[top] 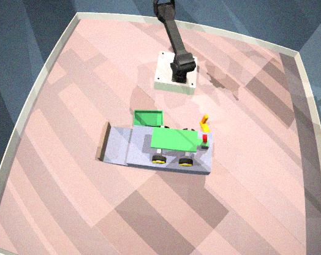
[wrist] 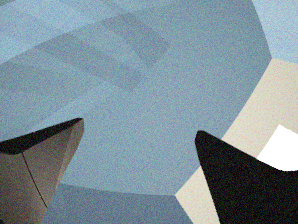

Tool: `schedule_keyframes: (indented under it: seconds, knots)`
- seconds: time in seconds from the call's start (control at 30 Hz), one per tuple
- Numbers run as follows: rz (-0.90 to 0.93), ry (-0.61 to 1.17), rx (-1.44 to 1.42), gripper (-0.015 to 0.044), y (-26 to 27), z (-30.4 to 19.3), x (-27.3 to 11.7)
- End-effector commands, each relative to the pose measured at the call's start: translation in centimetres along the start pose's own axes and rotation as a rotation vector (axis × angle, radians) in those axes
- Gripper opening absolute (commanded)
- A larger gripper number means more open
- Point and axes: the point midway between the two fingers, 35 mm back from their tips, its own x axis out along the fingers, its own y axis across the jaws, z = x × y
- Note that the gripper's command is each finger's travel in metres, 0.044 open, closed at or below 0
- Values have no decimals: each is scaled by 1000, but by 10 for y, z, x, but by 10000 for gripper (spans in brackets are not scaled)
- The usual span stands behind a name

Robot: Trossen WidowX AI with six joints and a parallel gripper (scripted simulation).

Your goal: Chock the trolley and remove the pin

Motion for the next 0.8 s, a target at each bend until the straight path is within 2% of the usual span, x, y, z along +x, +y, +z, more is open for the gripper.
schedule_keyframes:
  seconds: [0.0, 0.23, 0.77]
  knots:
    - [2, -3, 7, 374, 1, 1, 1]
    - [112, -104, 284, 190, 23, 37, 32]
    - [518, -170, 957, 190, 90, 129, 82]
